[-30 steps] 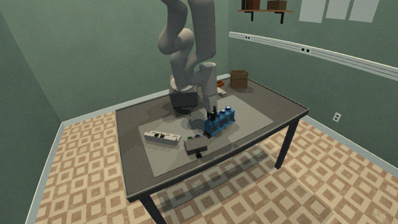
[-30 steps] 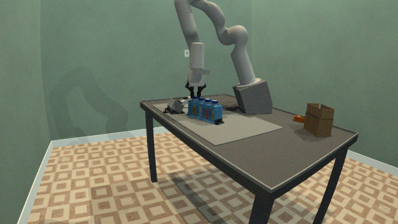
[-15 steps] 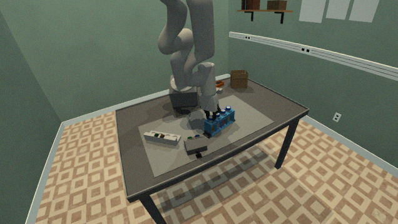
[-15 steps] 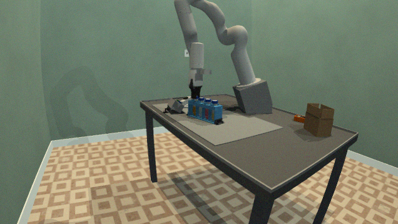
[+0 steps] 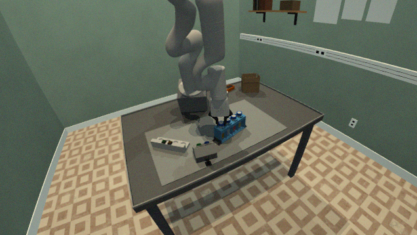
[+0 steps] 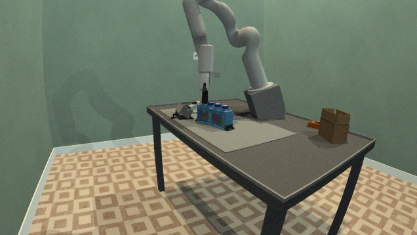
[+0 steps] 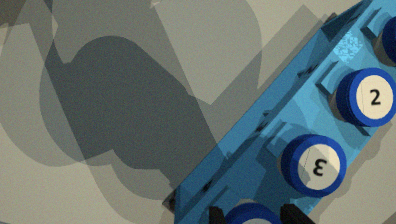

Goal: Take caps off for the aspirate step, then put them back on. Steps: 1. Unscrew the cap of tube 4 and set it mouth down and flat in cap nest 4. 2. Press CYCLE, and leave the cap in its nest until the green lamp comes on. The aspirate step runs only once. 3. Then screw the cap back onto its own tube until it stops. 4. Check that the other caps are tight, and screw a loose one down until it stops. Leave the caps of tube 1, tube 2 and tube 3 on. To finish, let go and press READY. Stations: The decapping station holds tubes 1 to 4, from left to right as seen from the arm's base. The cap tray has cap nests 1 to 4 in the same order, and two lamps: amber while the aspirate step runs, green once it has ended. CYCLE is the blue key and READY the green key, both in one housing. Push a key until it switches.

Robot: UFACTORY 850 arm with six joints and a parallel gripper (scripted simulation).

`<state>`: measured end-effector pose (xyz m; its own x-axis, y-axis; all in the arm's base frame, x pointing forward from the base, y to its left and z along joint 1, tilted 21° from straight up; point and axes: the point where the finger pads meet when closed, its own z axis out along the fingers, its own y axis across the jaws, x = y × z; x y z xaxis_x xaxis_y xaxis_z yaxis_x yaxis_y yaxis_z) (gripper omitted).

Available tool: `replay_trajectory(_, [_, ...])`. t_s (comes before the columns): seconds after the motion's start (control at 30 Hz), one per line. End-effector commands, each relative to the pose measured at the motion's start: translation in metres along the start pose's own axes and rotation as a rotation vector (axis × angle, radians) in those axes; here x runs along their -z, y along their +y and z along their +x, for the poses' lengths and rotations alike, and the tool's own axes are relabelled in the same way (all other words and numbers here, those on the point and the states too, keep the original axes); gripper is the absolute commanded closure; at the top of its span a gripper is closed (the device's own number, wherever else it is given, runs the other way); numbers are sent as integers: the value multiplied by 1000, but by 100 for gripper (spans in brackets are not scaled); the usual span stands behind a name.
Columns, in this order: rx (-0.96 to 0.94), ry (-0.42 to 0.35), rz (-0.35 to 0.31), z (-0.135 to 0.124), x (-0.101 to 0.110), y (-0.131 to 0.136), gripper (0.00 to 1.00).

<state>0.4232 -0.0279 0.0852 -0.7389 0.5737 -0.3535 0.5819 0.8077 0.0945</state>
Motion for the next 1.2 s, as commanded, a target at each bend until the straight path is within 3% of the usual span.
replay_trajectory(0.0, [33, -6, 50, -1, 0, 1, 100])
replay_trajectory(0.1, [33, -6, 50, -1, 0, 1, 100])
replay_trajectory(0.13, [33, -6, 50, -1, 0, 1, 54])
replay_trajectory(0.47, [33, -6, 50, -1, 0, 1, 54])
replay_trajectory(0.57, [-50, -8, 50, -1, 0, 1, 54])
replay_trajectory(0.67, [-300, -14, 49, -1, 0, 1, 54])
replay_trajectory(1.17, [-800, -26, 45, -1, 0, 1, 54])
